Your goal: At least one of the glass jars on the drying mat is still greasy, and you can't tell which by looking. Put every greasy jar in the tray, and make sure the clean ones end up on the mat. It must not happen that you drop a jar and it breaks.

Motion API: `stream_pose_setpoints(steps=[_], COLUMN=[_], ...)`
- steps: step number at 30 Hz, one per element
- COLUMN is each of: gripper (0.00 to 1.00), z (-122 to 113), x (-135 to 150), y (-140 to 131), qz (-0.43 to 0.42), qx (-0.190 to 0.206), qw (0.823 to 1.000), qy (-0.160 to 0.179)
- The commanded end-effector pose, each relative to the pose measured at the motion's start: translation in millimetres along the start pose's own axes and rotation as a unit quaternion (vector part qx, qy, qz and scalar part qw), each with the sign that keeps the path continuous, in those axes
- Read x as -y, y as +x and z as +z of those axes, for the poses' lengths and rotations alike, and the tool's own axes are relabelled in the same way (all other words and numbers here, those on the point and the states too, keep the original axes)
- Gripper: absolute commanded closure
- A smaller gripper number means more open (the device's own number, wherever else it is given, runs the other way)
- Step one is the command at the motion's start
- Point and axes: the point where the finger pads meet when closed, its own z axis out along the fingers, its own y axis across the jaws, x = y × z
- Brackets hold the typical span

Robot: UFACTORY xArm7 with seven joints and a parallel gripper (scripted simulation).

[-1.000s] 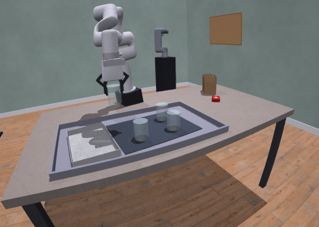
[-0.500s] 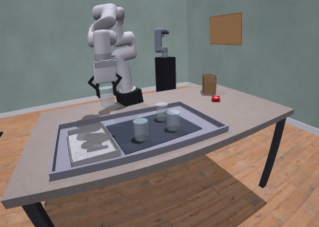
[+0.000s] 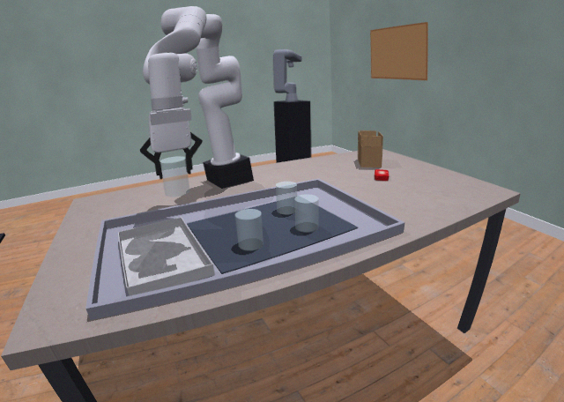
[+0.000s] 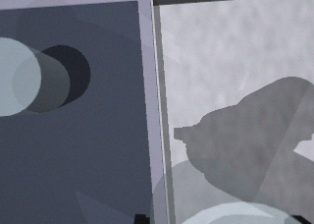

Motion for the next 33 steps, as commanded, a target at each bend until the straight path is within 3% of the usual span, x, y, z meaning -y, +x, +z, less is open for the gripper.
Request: stream_pose_setpoints(steps=[1,27,33], gripper=[1.0,1.0,1.0], z=[-2,-2,-2], x=[-7,-77,-77], y=[5,42,42], qz=[0.0,0.0,0.0], qx=[-0.002,-0.002,-0.002], qw=[1.0,1.0,1.0], qy=[0.0,0.0,0.0])
